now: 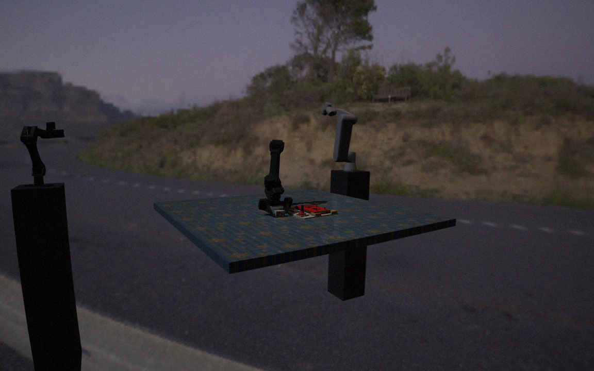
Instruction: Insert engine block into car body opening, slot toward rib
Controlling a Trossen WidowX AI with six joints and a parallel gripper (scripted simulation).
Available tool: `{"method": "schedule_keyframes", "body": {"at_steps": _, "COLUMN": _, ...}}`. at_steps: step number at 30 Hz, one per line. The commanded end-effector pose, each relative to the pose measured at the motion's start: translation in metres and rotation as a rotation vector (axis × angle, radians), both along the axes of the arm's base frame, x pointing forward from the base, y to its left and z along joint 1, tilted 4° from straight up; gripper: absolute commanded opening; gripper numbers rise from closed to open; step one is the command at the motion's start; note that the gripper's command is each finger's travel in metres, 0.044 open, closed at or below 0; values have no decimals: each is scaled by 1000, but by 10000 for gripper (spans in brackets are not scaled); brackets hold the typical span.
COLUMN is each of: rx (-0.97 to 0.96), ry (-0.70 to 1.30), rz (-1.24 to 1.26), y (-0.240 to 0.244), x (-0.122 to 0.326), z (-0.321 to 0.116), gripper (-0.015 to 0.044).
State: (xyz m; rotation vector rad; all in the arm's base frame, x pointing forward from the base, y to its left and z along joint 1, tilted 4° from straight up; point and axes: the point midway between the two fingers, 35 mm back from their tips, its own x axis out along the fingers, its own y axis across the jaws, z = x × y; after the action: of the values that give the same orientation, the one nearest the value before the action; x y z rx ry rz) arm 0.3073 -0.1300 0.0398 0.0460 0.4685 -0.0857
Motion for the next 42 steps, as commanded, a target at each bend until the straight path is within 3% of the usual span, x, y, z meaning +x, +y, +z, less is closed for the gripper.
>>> {"method": "schedule_keyframes", "body": {"at_steps": 1, "rx": 4, "ry": 7, "rz": -2, "y": 0, "x": -1, "z": 2, "gripper": 440}}
{"method": "schedule_keyframes", "body": {"at_steps": 12, "rx": 15, "ry": 28, "rz": -8, "y": 2, "x": -32, "z": 30, "gripper": 440}}
{"method": "schedule_keyframes", "body": {"at_steps": 29, "rx": 16, "ry": 29, "rz": -16, "y": -1, "x": -29, "z": 30, "gripper": 440}}
{"method": "schedule_keyframes", "body": {"at_steps": 42, "rx": 84, "ry": 389, "rz": -11, "y": -14, "x": 5, "z": 26, "gripper": 440}}
